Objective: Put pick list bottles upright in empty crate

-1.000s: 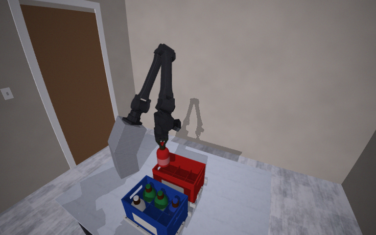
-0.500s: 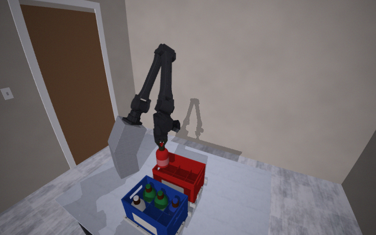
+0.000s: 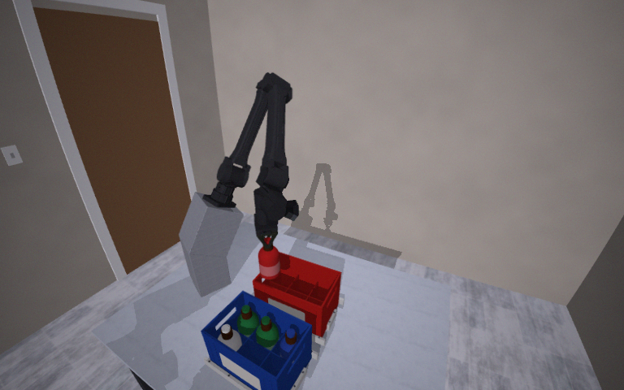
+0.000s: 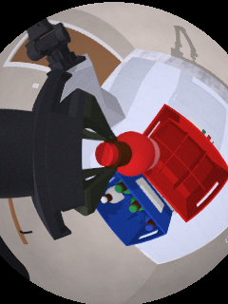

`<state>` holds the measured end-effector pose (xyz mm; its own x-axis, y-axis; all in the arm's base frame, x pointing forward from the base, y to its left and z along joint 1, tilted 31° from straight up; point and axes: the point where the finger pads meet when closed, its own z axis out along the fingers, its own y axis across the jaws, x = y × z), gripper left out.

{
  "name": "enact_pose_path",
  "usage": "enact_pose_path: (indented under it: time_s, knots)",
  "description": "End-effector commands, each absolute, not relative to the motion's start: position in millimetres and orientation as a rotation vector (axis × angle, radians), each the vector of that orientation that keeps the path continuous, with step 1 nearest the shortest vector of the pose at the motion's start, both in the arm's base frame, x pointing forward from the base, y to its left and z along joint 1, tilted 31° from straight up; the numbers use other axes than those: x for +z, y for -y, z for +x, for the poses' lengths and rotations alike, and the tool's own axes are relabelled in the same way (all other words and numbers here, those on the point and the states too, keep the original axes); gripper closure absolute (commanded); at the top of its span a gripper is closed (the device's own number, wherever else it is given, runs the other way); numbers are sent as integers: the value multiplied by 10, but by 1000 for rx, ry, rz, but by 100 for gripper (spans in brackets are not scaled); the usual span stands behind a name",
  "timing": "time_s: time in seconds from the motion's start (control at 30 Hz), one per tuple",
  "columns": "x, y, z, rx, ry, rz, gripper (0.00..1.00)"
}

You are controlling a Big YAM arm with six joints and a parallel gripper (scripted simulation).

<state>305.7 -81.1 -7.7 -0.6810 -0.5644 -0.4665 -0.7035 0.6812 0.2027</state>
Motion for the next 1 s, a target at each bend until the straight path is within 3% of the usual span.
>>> enact_pose_path:
  time_s: [0.0,0.97]
  knots:
    - [4,1022,3275,458,-2515,-960,100]
    - [16,976,3367,461,-2507,-981,100]
